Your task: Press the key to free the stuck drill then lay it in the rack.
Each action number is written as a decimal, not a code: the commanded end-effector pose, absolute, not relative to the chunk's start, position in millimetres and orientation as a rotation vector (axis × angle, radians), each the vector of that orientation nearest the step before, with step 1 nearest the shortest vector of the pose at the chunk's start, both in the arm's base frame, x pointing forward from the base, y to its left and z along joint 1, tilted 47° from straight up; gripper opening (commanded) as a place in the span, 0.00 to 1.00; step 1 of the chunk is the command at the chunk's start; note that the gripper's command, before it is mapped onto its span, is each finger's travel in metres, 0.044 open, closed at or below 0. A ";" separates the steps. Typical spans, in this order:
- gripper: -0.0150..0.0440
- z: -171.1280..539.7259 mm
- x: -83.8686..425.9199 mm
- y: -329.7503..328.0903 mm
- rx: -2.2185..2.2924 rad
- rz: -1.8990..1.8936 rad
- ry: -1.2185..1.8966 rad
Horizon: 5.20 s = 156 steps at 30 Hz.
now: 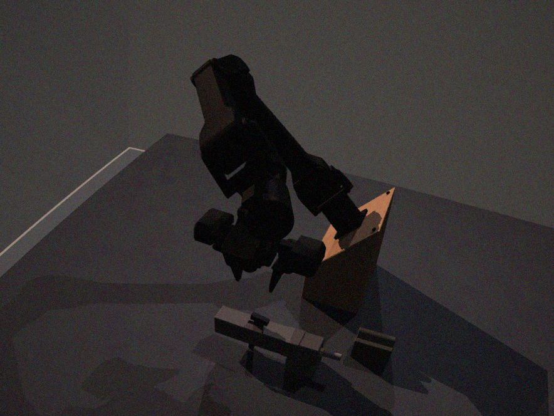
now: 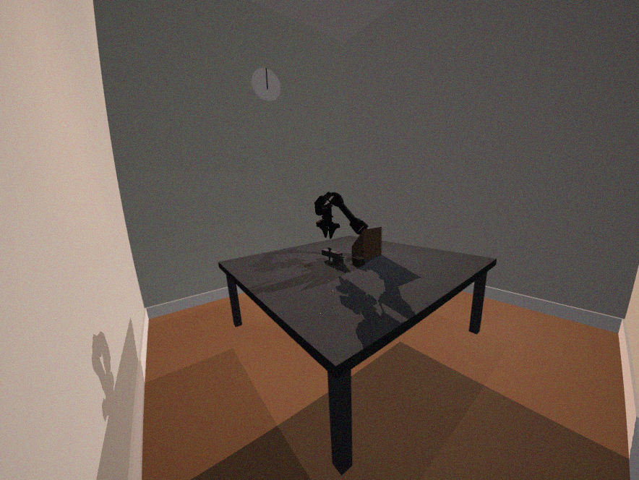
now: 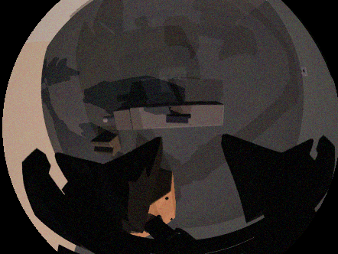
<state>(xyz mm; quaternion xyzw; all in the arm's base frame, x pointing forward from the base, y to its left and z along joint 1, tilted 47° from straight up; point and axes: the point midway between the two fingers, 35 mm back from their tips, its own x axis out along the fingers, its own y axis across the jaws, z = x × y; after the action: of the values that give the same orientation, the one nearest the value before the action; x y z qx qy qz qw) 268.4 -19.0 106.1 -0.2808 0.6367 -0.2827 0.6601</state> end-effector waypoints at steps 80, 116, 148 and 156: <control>1.00 -92.0 274.4 -13.2 -1.783 0.674 1.762; 0.25 -95.4 276.1 -6.4 -1.783 0.674 1.761; 0.43 -119.0 276.5 17.5 -1.784 0.676 1.766; 0.79 -118.7 276.5 16.8 -1.783 0.675 1.764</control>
<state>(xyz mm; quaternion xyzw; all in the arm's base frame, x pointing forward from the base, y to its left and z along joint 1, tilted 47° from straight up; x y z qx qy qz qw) 276.9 17.8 -119.1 -0.6605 0.6548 0.2498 0.2694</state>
